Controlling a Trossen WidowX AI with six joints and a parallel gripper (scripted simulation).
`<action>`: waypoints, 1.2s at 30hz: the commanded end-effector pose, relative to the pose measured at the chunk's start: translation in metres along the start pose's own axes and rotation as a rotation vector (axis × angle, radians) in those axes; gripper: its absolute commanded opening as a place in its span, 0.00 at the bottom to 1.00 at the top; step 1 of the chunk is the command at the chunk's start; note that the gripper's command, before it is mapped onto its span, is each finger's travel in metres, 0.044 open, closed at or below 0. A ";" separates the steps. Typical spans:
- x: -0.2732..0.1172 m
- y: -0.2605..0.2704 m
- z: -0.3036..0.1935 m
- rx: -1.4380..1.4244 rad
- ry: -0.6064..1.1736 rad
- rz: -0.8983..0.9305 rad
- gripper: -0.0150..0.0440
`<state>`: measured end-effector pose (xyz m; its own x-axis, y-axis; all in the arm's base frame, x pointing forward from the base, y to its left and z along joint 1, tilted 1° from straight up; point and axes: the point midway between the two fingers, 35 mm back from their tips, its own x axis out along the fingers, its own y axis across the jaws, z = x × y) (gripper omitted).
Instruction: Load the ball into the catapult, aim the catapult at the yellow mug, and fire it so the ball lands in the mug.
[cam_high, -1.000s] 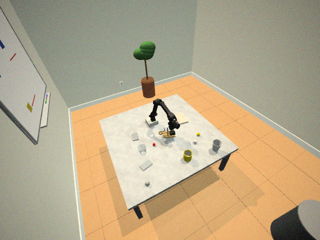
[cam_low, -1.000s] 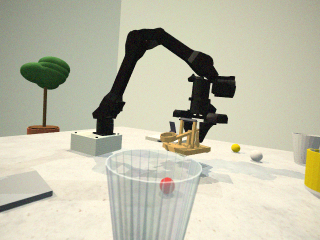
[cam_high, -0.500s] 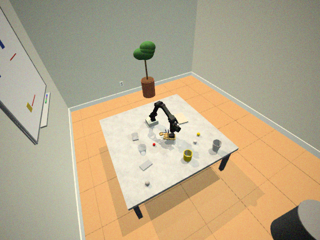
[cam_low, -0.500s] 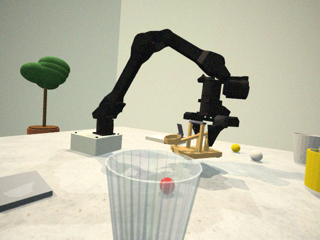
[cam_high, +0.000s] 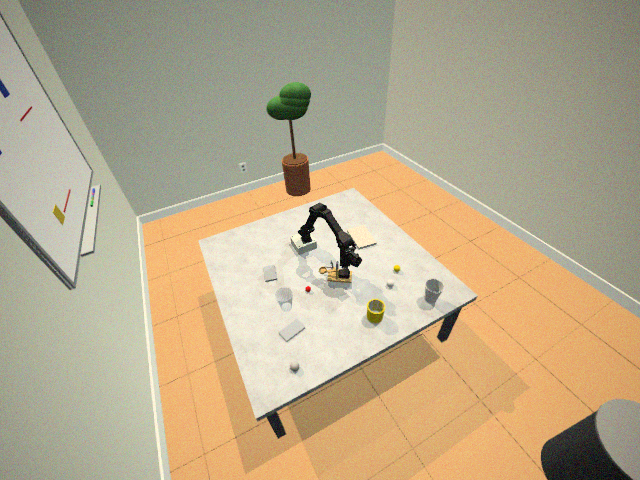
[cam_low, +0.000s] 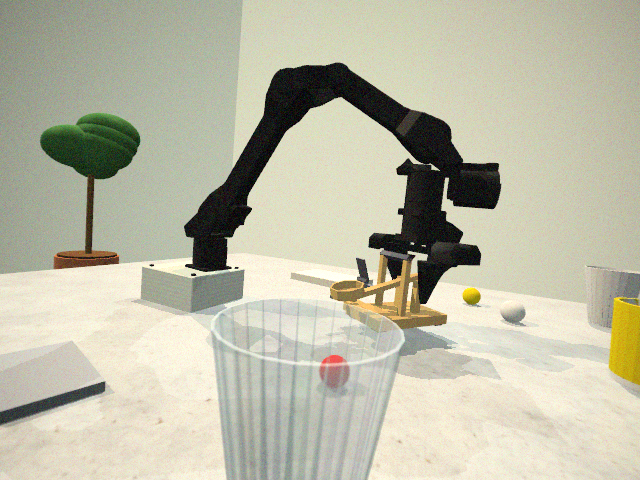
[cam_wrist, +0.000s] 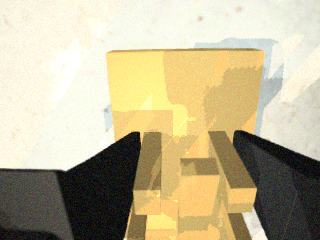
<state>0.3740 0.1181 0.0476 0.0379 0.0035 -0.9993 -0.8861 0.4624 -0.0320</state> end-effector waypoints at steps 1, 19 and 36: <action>0.003 -0.002 0.001 0.006 -0.008 -0.012 0.25; 0.021 0.000 0.000 0.001 -0.001 -0.001 0.25; -0.002 -0.002 0.002 0.001 -0.001 -0.001 1.00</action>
<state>0.3732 0.1176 0.0286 0.0283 0.0013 -0.9996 -0.8859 0.4632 -0.0245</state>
